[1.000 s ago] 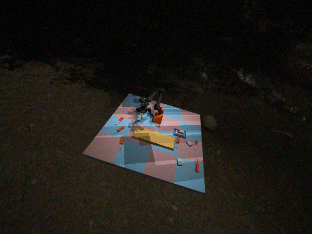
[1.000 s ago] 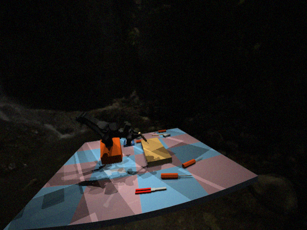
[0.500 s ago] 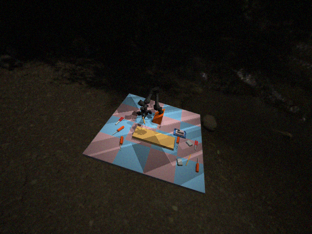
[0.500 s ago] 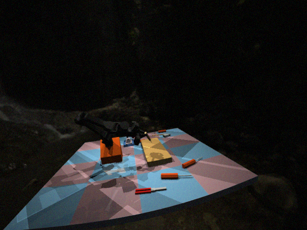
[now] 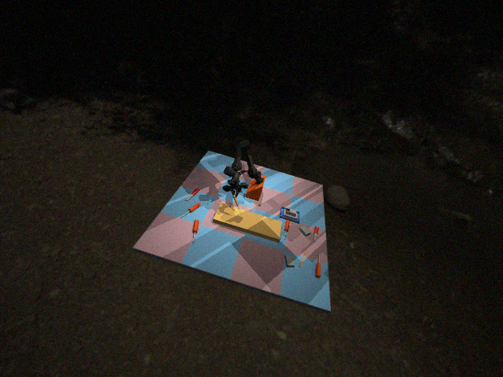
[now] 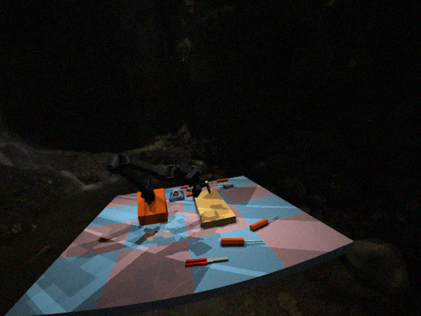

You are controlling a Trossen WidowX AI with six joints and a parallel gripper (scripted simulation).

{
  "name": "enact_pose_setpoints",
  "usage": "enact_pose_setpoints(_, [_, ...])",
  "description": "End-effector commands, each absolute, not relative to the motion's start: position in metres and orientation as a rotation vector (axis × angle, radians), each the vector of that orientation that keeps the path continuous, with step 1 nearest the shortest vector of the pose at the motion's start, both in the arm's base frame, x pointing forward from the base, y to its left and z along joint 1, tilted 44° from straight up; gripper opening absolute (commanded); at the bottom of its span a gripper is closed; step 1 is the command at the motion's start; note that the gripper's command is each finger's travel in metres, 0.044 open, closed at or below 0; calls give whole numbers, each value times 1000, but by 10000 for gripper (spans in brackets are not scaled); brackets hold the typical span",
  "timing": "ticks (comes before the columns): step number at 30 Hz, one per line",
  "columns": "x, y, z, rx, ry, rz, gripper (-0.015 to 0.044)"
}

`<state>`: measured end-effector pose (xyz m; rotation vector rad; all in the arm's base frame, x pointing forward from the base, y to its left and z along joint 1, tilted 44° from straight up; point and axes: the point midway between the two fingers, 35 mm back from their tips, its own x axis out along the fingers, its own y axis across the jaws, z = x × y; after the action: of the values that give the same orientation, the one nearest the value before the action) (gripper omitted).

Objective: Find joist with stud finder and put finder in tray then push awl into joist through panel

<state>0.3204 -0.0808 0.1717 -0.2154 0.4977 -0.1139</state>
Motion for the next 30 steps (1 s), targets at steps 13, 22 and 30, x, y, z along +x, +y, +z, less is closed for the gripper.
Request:
enact_pose_setpoints(13, [363,-44,126,-234,646,-156,0])
enact_pose_setpoints(22, [379,-16,97,-281,711,-188,0])
enact_pose_setpoints(30, [388,13,71,-340,751,-220,0])
